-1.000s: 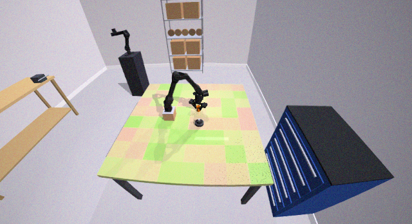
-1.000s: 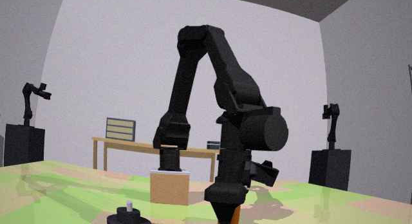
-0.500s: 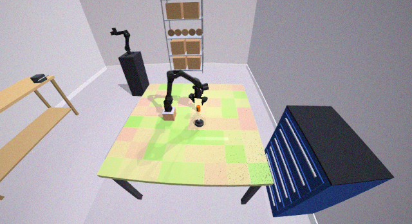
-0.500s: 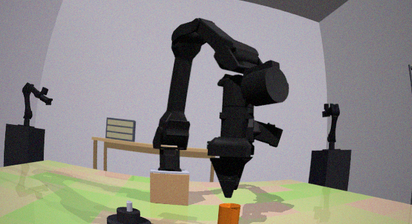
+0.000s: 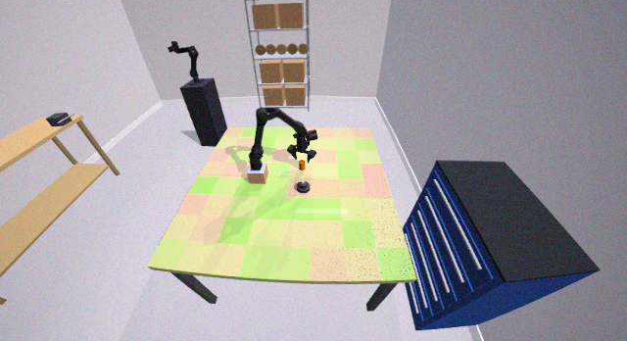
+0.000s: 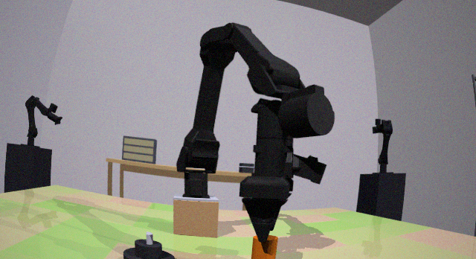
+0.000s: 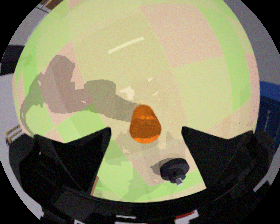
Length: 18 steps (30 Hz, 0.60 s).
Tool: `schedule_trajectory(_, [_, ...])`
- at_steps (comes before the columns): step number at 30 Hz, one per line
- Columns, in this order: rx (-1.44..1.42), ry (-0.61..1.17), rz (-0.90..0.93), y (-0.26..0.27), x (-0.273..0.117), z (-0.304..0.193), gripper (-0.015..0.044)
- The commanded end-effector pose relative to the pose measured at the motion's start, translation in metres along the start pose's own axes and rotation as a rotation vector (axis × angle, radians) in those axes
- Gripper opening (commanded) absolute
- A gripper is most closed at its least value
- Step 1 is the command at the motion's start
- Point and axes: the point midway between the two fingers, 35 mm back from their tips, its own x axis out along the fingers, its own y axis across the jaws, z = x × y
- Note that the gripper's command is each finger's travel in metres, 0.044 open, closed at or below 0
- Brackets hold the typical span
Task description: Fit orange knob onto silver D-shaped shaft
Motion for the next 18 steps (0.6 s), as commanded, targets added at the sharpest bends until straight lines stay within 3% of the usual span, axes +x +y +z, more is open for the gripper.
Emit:
schedule_trajectory(1, [0.001,0.0,0.006,0.001,0.008,0.0,0.044])
schedule_trajectory(18, [0.001,0.0,0.006,0.001,0.036,0.0,0.044])
